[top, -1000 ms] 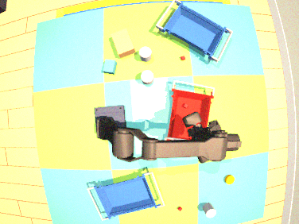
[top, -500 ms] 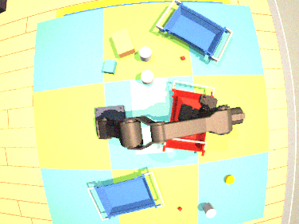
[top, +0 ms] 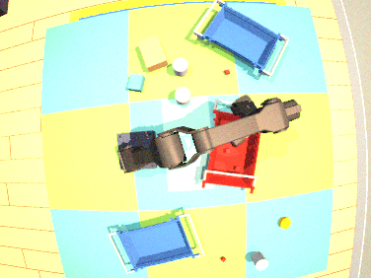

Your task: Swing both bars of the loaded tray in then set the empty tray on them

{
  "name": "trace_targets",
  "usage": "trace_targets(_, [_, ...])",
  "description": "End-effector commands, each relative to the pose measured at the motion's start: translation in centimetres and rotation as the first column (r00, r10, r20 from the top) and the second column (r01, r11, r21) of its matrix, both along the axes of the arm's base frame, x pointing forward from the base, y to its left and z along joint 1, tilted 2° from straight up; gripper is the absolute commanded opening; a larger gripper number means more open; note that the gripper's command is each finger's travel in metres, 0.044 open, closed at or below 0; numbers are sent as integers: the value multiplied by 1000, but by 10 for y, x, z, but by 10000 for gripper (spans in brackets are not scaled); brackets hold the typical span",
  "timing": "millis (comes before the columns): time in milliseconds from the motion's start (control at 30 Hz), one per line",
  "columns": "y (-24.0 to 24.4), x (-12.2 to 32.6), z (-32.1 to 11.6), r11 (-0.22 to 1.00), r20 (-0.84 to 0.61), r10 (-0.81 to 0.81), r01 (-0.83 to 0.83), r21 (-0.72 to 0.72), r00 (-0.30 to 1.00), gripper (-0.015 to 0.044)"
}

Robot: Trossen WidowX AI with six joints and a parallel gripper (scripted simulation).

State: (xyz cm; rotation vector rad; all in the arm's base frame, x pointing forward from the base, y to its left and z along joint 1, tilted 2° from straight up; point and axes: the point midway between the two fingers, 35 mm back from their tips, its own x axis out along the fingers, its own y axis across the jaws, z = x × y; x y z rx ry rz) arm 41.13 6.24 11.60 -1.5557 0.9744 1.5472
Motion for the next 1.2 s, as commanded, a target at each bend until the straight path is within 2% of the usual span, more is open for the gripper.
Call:
trace_targets(0, [69,9,-8,719,19,695,-695,-7,719,86])
trace_targets(633, [73,9,-10,693,18,720,-720,-7,693,86])
trace_targets(1167, [72,11,-60,693,18,720,-720,-8,693,86])
